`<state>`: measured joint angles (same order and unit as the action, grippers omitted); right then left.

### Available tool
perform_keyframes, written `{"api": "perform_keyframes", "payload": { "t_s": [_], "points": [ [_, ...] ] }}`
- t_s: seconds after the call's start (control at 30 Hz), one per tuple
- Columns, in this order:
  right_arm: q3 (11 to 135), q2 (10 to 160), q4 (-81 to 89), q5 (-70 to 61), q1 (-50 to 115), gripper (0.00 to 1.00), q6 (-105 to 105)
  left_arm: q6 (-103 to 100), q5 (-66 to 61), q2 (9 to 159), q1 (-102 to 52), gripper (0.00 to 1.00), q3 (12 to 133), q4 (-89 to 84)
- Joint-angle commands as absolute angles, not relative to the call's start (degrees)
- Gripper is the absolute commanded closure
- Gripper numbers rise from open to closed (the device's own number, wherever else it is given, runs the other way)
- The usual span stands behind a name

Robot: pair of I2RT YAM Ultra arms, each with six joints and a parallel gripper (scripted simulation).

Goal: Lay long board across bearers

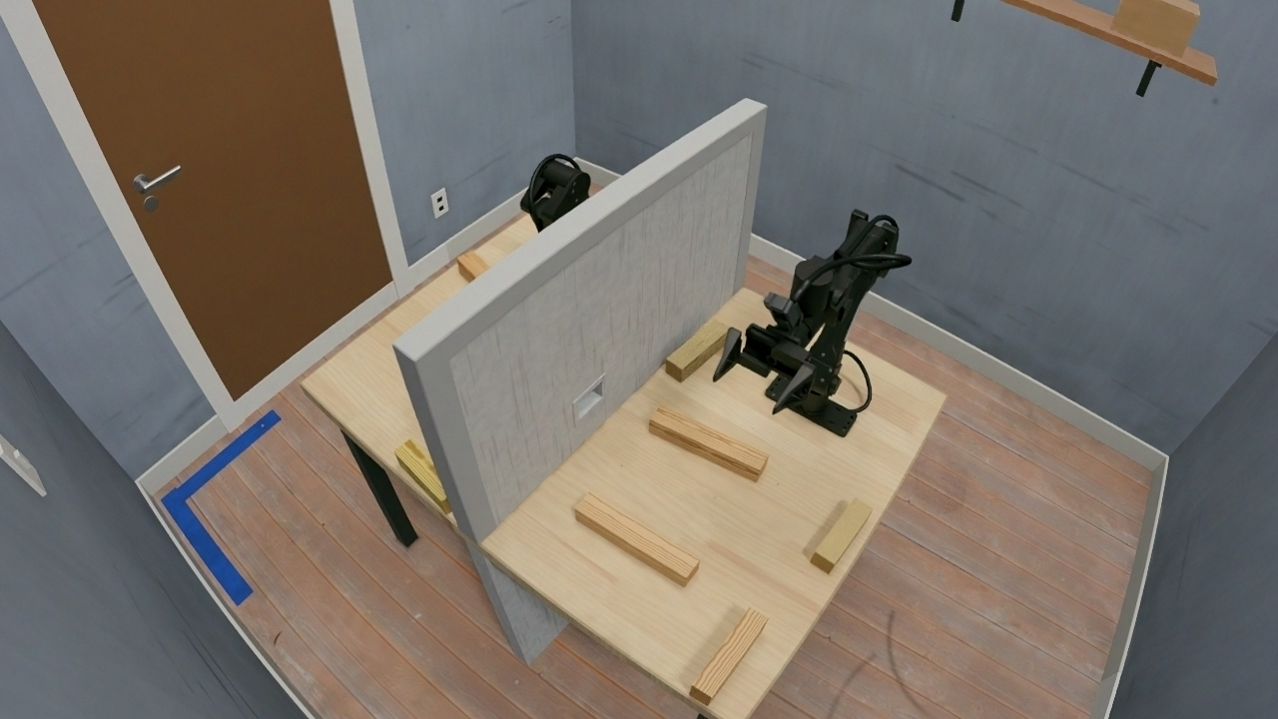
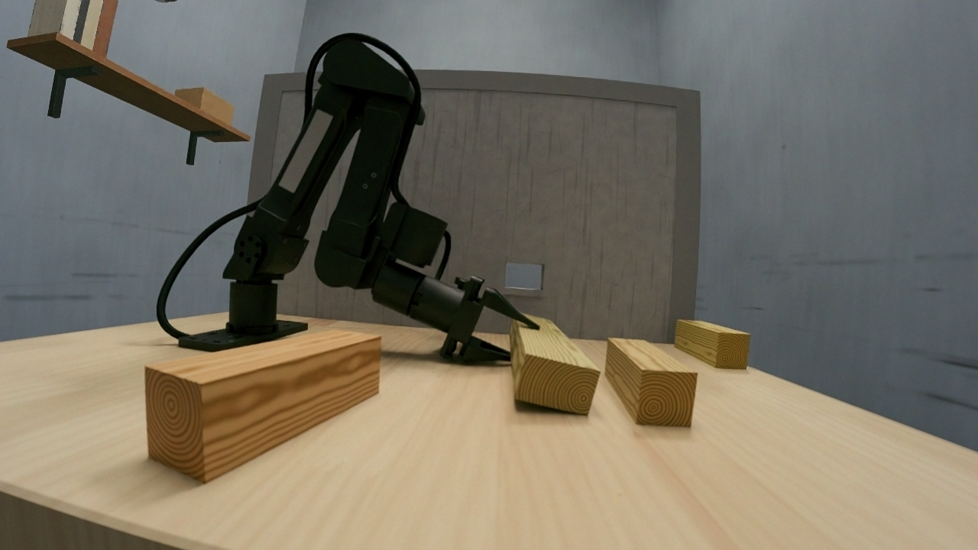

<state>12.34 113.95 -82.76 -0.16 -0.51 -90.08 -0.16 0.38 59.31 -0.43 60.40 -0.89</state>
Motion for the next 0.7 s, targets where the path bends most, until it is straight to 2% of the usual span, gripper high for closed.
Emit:
{"api": "perform_keyframes", "payload": {
  "t_s": [0.0,0.43,0.67],
  "points": [
    [12.78,111.69,-85.65,-0.25,-0.34,0.54,-89.43,-0.77,0.83,57.19,-0.21,0.0,62.66,-1.49],
    [9.17,110.12,-86.31,-0.26,-0.38,0.54,-89.43,-0.77,0.83,57.19,-0.21,0.0,62.66,-1.49],
    [12.46,109.7,-85.39,-0.3,-0.44,0.54,-89.43,-0.77,0.83,57.19,-0.21,0.0,62.66,-1.49]
  ]
}}
